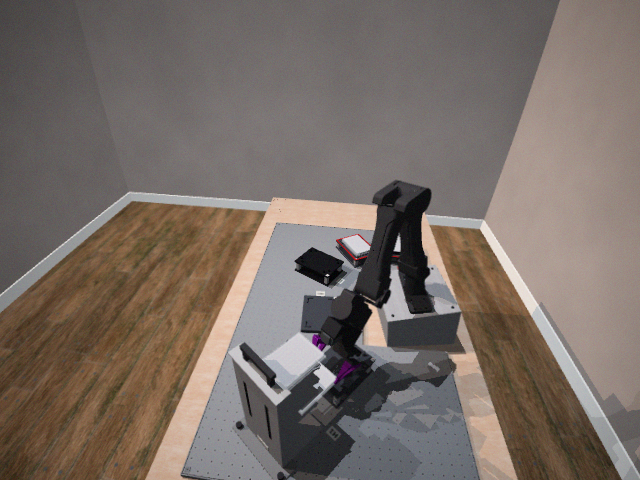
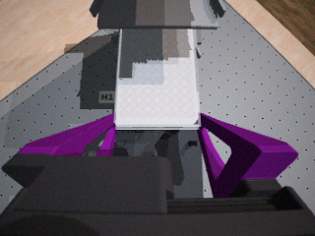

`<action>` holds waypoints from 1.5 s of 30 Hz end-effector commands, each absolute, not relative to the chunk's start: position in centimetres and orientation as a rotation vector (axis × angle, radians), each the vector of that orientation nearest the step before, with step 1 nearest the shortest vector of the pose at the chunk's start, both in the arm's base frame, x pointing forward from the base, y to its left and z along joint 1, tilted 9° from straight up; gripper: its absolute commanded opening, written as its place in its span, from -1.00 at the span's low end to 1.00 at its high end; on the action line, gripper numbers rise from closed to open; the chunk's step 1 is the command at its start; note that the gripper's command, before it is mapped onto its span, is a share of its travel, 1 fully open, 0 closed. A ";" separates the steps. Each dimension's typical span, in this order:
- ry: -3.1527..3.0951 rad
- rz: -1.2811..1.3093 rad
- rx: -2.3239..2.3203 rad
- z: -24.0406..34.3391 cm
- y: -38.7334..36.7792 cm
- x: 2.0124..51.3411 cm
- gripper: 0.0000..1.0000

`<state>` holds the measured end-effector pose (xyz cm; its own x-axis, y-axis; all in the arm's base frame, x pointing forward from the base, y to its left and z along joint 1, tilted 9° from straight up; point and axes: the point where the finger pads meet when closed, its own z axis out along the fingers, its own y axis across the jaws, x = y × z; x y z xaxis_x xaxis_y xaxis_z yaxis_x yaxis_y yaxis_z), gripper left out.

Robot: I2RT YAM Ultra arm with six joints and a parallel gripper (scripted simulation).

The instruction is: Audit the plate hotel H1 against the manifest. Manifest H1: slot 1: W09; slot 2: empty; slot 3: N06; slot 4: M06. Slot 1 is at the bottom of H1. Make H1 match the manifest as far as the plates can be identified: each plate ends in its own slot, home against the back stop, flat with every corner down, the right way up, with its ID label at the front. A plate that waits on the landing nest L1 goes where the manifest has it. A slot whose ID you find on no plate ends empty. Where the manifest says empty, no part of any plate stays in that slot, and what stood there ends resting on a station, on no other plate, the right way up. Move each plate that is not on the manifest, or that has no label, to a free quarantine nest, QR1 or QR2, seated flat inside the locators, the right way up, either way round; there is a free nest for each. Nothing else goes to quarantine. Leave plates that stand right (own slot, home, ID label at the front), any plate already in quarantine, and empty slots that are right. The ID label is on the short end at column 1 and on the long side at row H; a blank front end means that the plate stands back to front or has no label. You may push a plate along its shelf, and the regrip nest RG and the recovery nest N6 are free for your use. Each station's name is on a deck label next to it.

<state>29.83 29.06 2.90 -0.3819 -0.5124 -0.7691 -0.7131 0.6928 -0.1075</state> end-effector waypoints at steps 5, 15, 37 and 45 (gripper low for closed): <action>2.040 0.318 -0.924 3.8 29.5 30.3 0.72; 2.040 0.318 -0.924 3.7 29.5 30.3 0.72; 2.040 0.318 -0.924 3.4 30.0 30.8 0.72; 2.039 0.318 -0.924 3.2 30.3 31.0 0.72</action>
